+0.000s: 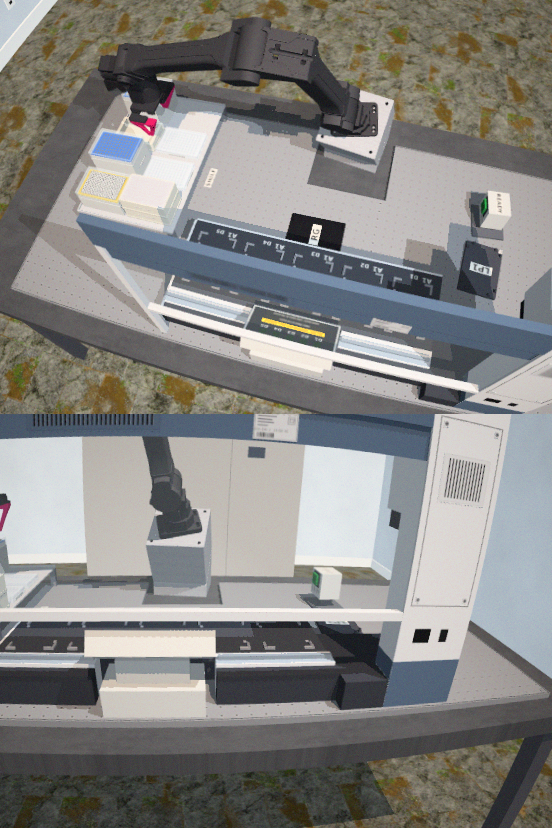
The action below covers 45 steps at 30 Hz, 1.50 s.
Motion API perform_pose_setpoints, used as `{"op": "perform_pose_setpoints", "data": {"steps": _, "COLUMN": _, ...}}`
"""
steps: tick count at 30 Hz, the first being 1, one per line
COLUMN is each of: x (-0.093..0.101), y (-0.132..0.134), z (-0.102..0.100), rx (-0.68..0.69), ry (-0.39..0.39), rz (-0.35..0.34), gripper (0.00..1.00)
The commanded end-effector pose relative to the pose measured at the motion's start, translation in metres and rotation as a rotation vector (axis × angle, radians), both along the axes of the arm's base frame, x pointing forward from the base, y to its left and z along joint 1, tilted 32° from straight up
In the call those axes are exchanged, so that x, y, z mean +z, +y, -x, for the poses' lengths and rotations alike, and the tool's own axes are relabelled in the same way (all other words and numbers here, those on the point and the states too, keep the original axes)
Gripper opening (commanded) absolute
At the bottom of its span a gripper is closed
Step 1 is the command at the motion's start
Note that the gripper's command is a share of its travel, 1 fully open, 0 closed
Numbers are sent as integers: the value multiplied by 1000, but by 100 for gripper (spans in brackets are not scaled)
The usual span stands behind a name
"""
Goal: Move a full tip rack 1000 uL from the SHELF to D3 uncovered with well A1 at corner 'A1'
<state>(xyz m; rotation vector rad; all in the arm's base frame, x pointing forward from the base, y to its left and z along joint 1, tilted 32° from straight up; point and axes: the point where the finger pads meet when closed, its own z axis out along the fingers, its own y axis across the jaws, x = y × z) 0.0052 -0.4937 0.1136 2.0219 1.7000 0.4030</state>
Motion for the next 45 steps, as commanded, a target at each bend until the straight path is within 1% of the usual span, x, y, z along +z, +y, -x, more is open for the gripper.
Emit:
{"op": "perform_pose_setpoints", "data": {"steps": 1, "x": 9, "y": 5, "z": 26, "rx": -5, "ry": 13, "rz": 62, "gripper": 100}}
{"op": "perform_pose_setpoints", "data": {"steps": 7, "x": -8, "y": 23, "z": 44, "rx": -5, "ry": 14, "rz": 58, "gripper": 100}}
{"op": "perform_pose_setpoints", "data": {"steps": 10, "x": -10, "y": 23, "z": 44, "rx": -5, "ry": 13, "rz": 54, "gripper": 100}}
{"op": "perform_pose_setpoints", "data": {"steps": 11, "x": -7, "y": 17, "z": 38, "rx": 2, "ry": 13, "rz": 49, "gripper": 100}}
{"op": "perform_pose_setpoints", "data": {"steps": 44, "x": -7, "y": 17, "z": 38, "rx": 2, "ry": 13, "rz": 49, "gripper": 100}}
{"op": "perform_pose_setpoints", "data": {"steps": 45, "x": 10, "y": 8, "z": 28, "rx": 28, "ry": 22, "rz": 92, "gripper": 100}}
